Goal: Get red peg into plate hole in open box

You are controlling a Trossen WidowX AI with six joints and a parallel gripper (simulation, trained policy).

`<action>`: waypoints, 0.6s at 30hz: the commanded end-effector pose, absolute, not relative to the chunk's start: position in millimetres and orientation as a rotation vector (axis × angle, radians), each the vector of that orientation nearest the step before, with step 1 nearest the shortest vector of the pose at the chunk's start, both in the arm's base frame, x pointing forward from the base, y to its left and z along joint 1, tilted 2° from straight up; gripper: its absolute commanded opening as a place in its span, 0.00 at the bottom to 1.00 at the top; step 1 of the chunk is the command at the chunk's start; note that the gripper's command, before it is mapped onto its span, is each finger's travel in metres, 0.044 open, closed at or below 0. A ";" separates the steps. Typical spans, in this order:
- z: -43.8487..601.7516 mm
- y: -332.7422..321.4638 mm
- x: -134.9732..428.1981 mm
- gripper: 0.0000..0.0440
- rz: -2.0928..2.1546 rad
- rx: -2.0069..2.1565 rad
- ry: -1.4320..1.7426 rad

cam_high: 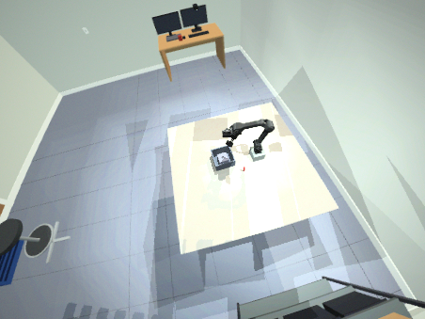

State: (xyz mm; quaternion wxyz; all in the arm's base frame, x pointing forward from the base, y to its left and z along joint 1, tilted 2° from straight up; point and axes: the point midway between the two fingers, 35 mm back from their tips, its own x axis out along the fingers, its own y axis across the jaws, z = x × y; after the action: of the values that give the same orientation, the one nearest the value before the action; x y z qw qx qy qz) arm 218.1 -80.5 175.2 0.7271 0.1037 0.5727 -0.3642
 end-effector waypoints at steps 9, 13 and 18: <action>152.8 -5.3 213.3 1.00 -0.738 0.304 1.374; 144.7 19.4 206.1 1.00 -0.733 0.324 1.417; 133.9 47.4 194.2 1.00 -0.741 0.339 1.472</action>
State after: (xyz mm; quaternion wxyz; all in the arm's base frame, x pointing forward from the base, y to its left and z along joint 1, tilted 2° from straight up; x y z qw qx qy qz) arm 200.4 37.5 138.7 0.6767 0.1484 0.6431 -0.3264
